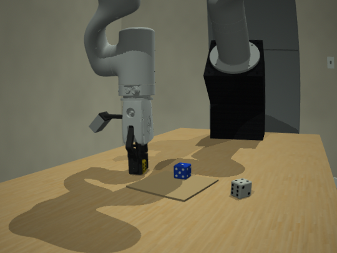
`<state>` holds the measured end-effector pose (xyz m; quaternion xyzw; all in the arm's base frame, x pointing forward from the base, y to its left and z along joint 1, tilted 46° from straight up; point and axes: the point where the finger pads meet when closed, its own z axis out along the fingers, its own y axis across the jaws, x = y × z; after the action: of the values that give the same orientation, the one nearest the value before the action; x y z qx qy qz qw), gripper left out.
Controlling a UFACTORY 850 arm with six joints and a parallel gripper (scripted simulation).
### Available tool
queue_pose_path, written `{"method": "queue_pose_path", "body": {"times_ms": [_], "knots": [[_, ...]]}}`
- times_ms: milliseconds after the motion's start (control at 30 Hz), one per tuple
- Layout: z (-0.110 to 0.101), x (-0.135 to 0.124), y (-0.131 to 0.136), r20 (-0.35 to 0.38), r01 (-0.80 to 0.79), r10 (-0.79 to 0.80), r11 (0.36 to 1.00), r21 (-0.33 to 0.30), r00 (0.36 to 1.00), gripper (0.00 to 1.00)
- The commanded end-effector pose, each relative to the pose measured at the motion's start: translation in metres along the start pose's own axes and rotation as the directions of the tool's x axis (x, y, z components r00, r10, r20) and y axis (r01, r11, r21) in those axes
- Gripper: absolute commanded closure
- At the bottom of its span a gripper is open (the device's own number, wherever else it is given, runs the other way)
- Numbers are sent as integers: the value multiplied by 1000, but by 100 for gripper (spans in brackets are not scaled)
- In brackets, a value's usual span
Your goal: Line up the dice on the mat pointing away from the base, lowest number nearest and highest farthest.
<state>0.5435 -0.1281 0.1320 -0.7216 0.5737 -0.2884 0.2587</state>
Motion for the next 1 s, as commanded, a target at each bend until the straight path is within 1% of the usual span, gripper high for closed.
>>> {"method": "queue_pose_path", "body": {"times_ms": [0,167,200,967], "knots": [[0,0,0,0,0,0,1000,0,1000,53],[0,0,0,0,0,0,1000,0,1000,53],[0,0,0,0,0,0,1000,0,1000,73],[0,0,0,0,0,0,1000,0,1000,73]]}}
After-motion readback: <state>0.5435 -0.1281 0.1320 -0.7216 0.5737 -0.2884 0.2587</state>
